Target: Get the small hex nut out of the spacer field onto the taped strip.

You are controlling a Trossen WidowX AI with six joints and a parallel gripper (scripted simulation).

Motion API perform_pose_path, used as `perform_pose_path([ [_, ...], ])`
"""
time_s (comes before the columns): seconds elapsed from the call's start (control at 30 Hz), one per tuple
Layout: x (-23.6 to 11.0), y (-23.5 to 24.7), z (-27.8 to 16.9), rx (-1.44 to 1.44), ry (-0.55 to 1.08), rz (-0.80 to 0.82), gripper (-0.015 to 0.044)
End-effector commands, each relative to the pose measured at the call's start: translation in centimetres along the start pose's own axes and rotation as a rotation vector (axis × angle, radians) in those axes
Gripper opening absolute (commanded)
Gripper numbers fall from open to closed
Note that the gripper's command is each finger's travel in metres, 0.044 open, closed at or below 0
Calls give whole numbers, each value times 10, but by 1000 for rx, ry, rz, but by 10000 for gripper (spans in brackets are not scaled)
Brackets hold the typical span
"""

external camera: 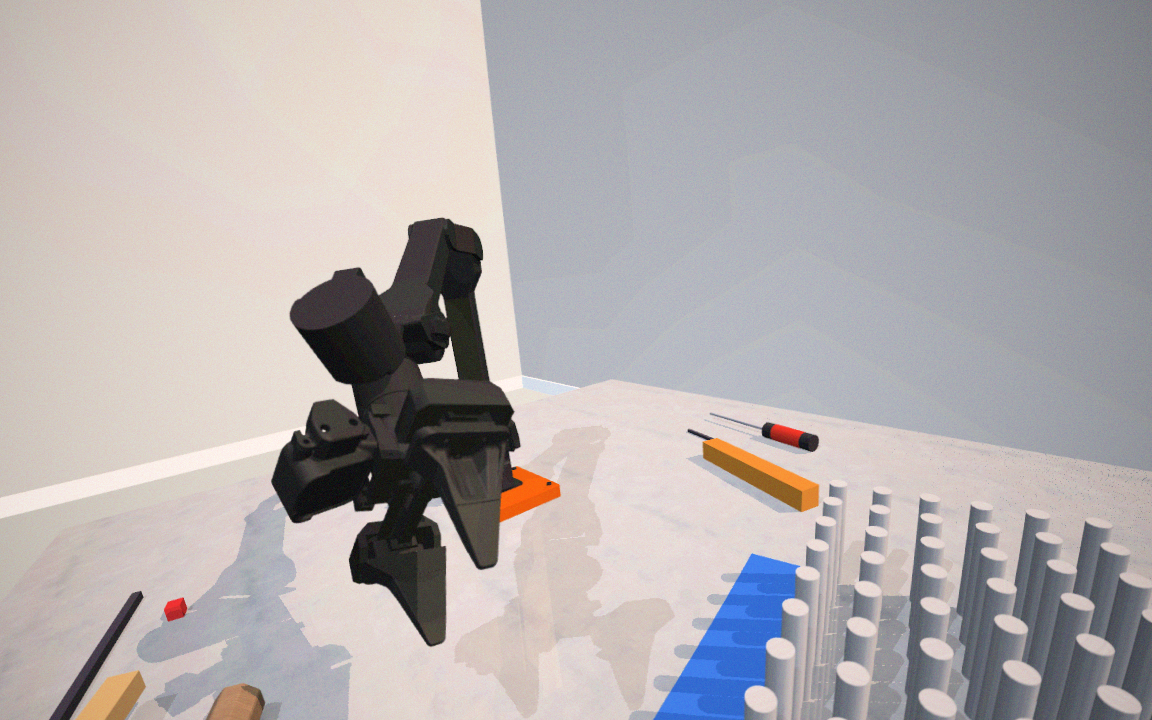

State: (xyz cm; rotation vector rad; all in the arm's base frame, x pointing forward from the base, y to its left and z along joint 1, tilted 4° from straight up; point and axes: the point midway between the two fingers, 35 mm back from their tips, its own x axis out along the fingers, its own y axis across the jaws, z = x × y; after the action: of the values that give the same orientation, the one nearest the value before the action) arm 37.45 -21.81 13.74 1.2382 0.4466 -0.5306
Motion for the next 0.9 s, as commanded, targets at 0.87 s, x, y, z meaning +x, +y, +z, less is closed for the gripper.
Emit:
perform_pose_path([
  [0.87, -101, -109, 143, 1754, -585, -166, 440],
])
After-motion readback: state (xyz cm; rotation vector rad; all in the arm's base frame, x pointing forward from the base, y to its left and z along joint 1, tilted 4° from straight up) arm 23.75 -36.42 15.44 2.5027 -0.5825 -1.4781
